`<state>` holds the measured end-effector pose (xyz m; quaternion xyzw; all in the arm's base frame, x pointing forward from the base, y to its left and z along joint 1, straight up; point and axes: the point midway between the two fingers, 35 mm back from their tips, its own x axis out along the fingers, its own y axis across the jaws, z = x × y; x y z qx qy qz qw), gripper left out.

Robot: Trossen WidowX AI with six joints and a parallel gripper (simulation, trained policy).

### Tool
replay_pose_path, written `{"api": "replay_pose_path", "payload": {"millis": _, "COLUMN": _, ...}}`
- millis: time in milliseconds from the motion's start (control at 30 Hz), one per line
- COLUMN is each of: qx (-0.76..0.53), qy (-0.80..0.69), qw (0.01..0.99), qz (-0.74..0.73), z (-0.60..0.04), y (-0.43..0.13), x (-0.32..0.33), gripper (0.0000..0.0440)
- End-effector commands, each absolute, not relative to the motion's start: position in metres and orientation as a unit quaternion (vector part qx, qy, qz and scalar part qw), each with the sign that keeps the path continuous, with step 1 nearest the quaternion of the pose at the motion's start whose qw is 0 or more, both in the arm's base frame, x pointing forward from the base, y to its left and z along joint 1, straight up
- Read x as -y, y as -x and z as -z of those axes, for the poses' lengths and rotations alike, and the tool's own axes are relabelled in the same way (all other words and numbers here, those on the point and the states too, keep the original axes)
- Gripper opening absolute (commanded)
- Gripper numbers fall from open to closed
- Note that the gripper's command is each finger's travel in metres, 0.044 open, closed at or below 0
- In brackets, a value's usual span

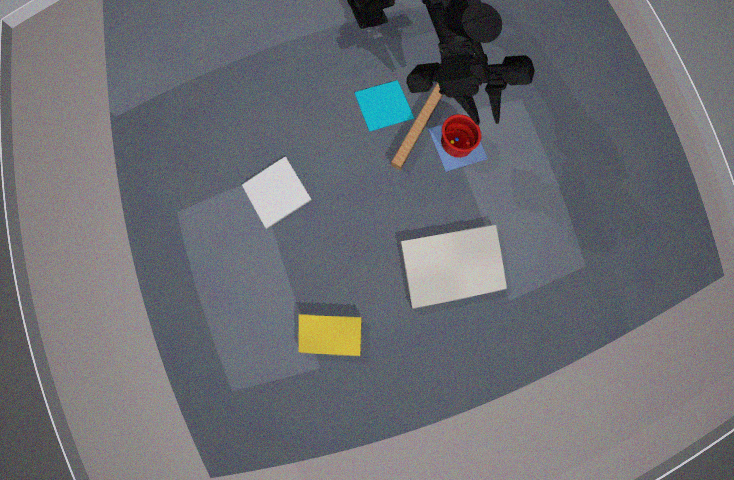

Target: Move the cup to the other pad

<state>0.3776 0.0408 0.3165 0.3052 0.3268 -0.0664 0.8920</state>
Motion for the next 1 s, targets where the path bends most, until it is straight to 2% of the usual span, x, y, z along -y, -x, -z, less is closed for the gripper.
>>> {"api": "replay_pose_path", "payload": {"millis": 0, "qx": -0.344, "qy": -0.317, "qw": 0.88, "qz": 0.075, "z": -0.312, "y": -0.379, "x": -0.043, "gripper": 0.0139}}
{"api": "replay_pose_path", "payload": {"millis": 633, "qx": -0.449, "qy": -0.357, "qw": 0.804, "qz": 0.155, "z": -0.277, "y": -0.376, "x": -0.049, "gripper": 0.0117}}
{"api": "replay_pose_path", "payload": {"millis": 967, "qx": -0.502, "qy": -0.348, "qw": 0.767, "qz": 0.197, "z": -0.252, "y": -0.37, "x": -0.048, "gripper": 0.0127}}
